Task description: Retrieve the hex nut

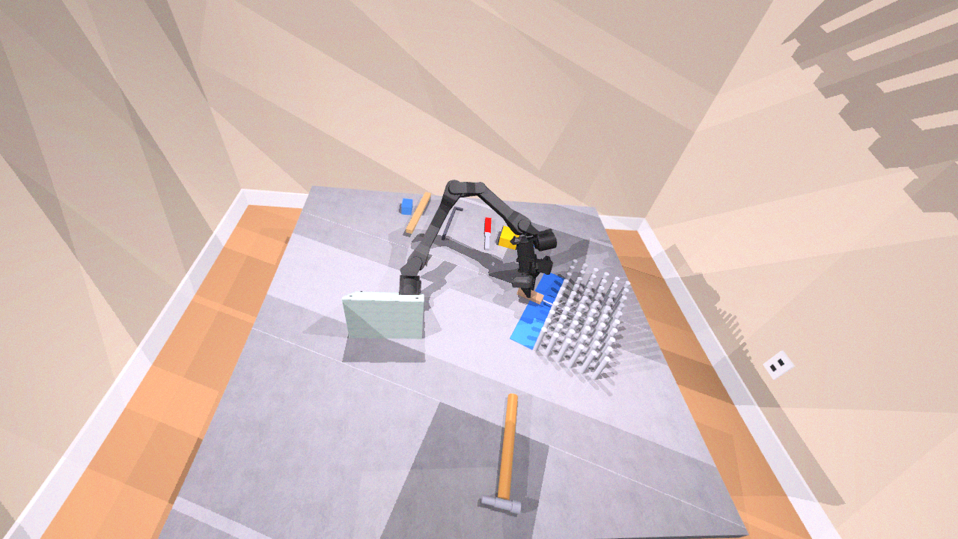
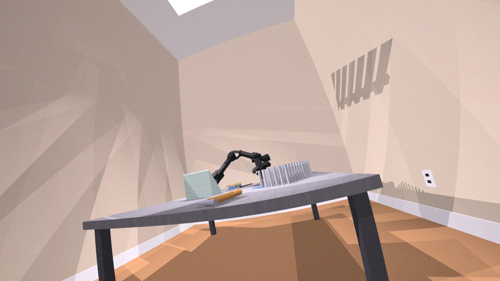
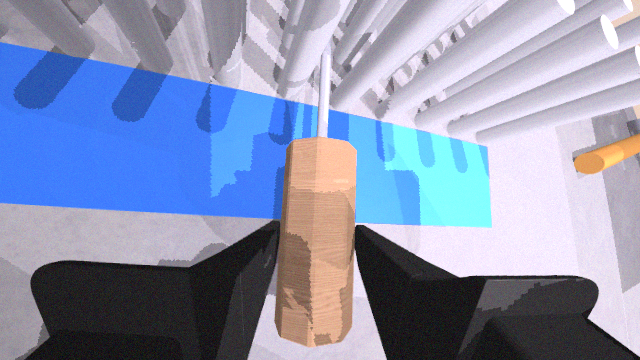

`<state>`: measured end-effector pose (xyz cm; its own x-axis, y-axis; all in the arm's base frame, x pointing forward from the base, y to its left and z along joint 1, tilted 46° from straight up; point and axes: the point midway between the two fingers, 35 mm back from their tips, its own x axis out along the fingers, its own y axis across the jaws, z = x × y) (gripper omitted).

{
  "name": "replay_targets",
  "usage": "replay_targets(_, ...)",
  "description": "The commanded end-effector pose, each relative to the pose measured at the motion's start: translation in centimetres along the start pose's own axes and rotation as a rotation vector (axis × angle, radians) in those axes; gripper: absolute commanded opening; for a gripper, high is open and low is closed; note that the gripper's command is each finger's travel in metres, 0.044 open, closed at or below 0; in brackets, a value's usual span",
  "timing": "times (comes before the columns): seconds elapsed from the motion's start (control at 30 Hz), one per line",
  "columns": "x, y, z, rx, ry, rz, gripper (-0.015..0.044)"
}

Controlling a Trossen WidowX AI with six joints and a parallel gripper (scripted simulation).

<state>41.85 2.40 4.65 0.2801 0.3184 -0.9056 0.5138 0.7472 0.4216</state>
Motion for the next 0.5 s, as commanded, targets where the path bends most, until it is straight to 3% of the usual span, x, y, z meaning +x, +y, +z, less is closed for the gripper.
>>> replay_targets(0.0,0.56,-0.16,-0.3,0.008,0.003,-0.006,0.0)
replay_targets(0.47,1.02,-0.1,-0.67,0.011,0.003,-0.005,0.0)
